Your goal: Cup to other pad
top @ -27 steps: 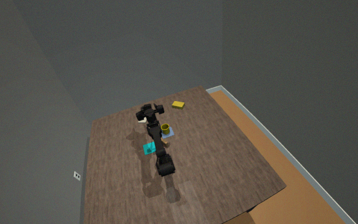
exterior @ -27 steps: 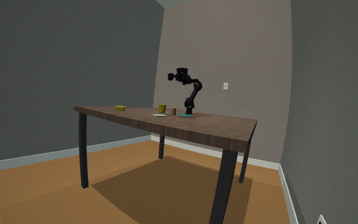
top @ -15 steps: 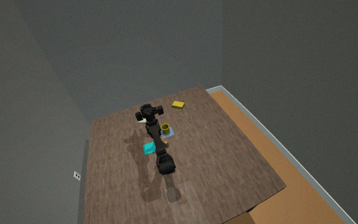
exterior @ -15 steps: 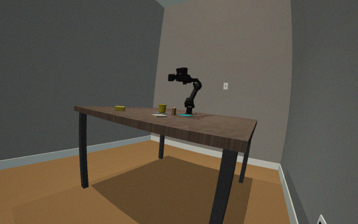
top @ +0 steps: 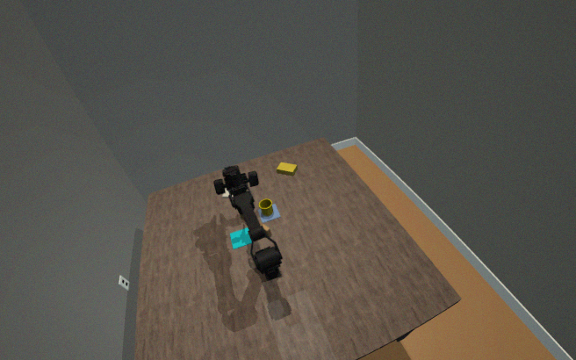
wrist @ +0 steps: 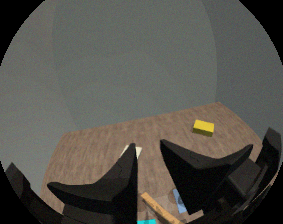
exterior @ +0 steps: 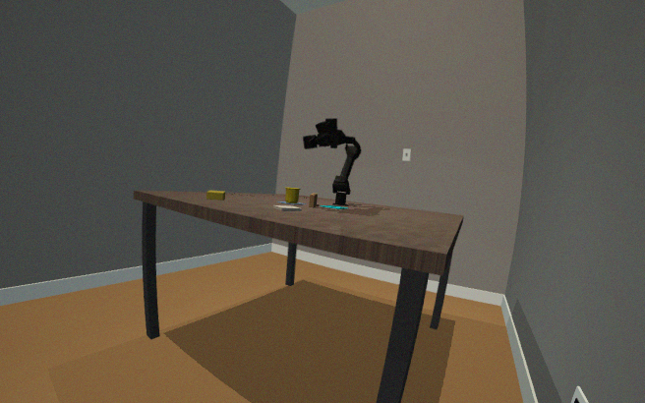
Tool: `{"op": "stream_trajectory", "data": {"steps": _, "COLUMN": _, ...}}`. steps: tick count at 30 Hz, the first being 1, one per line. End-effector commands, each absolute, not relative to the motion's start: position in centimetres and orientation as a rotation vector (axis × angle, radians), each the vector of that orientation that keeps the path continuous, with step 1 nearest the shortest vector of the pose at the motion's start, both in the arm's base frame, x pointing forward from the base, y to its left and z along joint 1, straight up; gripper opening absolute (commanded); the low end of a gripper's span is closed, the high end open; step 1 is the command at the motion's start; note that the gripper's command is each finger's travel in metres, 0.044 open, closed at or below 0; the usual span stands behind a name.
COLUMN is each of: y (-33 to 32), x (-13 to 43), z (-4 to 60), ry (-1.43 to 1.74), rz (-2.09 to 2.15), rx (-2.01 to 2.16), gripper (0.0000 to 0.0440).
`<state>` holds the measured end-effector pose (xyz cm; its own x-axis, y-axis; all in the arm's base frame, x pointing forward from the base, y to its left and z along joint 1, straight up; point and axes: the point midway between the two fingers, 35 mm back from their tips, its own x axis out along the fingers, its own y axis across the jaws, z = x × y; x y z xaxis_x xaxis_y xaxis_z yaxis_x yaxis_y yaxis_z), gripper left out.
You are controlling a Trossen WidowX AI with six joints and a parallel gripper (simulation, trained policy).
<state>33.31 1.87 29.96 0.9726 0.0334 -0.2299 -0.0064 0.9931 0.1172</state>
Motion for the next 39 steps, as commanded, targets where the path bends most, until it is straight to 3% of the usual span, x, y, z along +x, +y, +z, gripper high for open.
{"op": "stream_trajectory", "data": {"steps": 1, "y": 2.4, "x": 33.8, "z": 29.7, "ry": 0.286, "rz": 0.023, "rx": 0.144, "gripper": 0.0118}}
{"op": "stream_trajectory", "data": {"steps": 16, "y": 4.2, "x": 34.9, "z": 27.9, "ry": 0.514, "rz": 0.017, "rx": 0.226, "gripper": 0.0101}}
{"op": "stream_trajectory", "data": {"steps": 39, "y": 5.2, "x": 35.6, "z": 24.4, "ry": 0.871, "rz": -0.063, "rx": 0.251, "gripper": 0.0126}}
